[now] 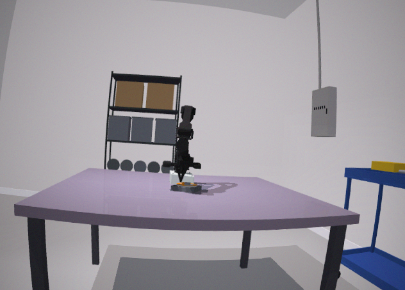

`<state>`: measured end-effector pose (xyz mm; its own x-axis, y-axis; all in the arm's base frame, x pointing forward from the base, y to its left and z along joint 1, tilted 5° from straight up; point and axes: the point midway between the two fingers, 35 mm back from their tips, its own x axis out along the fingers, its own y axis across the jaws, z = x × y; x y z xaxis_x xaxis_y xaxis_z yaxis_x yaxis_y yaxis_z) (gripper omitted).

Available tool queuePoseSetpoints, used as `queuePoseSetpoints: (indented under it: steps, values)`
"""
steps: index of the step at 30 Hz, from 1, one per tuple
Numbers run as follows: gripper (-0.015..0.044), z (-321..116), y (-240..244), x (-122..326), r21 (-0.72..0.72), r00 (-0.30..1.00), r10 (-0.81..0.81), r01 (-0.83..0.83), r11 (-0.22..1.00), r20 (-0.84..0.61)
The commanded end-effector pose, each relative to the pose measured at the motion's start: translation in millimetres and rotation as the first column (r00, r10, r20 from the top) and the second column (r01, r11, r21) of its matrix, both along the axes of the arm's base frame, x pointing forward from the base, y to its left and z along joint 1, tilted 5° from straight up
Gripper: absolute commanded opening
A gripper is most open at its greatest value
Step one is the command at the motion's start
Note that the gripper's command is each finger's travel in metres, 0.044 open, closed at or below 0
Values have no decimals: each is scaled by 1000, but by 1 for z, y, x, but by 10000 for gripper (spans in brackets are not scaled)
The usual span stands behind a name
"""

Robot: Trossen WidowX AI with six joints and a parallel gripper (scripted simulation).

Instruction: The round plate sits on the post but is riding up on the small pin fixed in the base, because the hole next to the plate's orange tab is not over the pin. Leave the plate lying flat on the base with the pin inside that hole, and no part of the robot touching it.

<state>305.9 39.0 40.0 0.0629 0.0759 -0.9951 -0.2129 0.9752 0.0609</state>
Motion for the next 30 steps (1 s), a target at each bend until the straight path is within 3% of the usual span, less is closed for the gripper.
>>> queuePoseSetpoints:
  steps: [1,12,30]
  values:
    - [0,-2,3,2,1,1000,-3,3,1000,-4]
    - [0,42,-1,-2,1,1000,-3,3,1000,-4]
    - [0,36,0,1,0,1000,-6,6,1000,4]
